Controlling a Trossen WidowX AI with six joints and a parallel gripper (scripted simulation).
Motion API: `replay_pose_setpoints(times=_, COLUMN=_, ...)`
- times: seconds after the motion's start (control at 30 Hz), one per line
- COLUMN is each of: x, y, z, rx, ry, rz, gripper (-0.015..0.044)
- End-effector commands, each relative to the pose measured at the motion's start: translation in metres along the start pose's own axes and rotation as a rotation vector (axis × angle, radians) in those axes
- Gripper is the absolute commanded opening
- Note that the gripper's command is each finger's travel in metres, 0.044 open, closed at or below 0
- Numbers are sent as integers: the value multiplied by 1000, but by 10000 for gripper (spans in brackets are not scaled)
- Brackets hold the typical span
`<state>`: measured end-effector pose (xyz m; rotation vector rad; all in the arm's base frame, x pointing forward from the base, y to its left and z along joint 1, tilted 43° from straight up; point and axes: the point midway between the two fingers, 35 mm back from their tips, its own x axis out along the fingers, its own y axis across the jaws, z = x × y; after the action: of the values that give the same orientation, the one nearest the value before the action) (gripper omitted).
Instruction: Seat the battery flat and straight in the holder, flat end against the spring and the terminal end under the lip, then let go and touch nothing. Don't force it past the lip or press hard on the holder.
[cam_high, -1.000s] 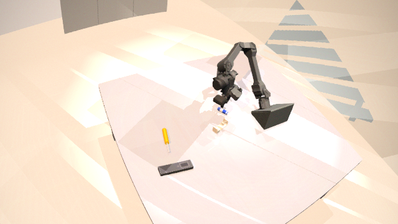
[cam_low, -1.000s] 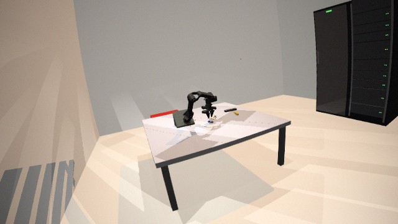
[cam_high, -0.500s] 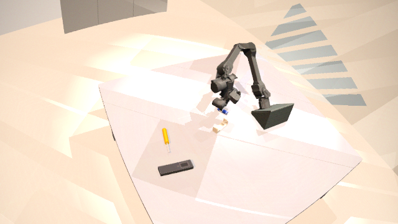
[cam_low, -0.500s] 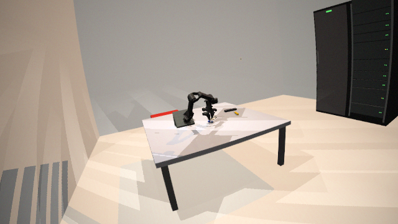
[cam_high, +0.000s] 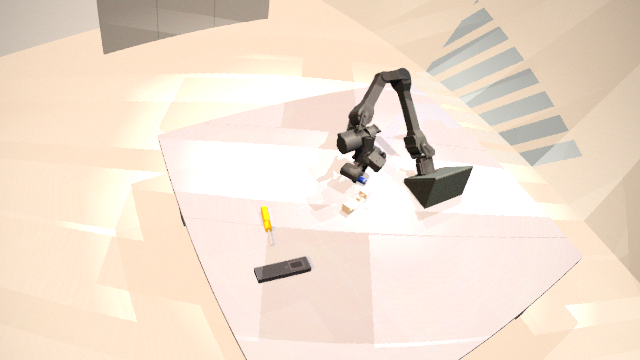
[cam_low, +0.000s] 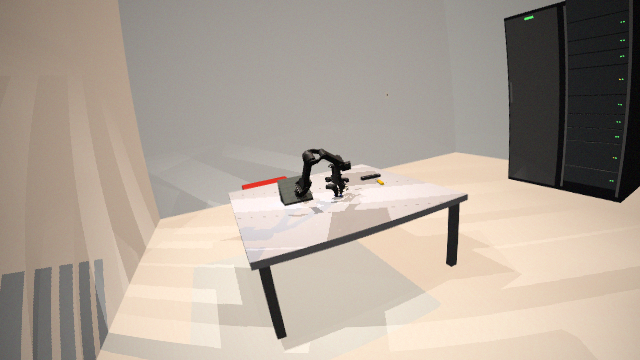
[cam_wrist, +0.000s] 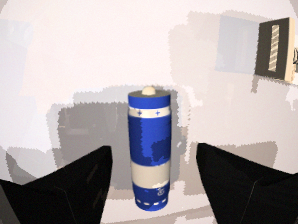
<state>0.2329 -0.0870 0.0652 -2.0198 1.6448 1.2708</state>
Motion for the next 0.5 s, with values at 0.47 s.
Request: replay_pose_setpoints(times=0.47, x=5, y=2, z=1, rx=-5, ry=2, rz=8, gripper=62)
